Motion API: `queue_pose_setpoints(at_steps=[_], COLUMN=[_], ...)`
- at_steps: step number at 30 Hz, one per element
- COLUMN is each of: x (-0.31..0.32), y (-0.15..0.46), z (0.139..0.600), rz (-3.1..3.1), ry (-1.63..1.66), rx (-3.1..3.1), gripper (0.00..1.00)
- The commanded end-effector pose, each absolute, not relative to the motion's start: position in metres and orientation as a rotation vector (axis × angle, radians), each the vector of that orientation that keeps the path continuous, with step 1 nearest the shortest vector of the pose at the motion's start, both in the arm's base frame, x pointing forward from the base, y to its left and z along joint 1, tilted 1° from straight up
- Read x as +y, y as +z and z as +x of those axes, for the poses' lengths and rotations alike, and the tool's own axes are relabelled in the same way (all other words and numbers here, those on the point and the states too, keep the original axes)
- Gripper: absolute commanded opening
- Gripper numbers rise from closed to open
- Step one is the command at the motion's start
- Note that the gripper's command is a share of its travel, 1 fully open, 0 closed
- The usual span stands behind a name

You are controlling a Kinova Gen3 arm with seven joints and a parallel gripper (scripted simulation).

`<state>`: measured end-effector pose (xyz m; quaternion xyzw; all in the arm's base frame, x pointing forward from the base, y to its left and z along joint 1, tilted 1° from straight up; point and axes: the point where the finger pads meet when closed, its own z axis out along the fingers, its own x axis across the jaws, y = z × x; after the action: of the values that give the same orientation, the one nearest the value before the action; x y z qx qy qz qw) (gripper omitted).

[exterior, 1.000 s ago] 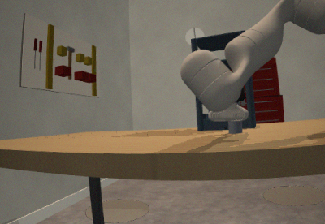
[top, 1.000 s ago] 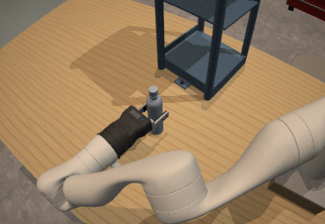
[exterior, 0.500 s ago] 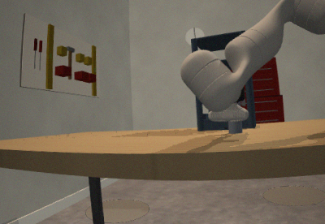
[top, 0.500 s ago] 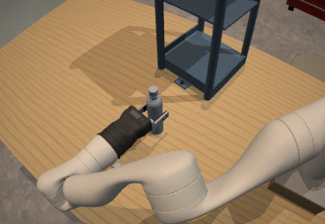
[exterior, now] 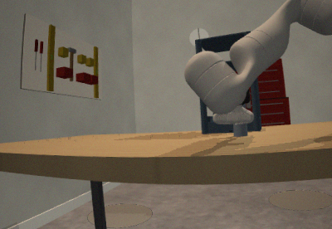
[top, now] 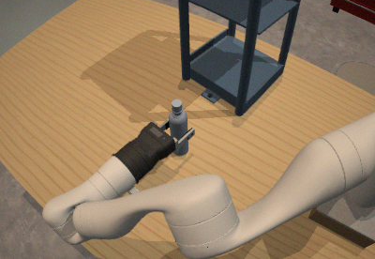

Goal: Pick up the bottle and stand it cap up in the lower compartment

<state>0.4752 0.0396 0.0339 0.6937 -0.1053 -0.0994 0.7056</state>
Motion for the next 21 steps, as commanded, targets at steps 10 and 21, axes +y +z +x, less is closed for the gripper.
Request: queue_pose_setpoints(at_steps=[10,21], x=[0.0399,0.0399], y=[0.0350,0.0350], z=[0.4757,0.4757], rz=[1.543,1.543], ry=[-0.219,-0.219], rx=[-0.235,-0.235], gripper=[0.00,0.00])
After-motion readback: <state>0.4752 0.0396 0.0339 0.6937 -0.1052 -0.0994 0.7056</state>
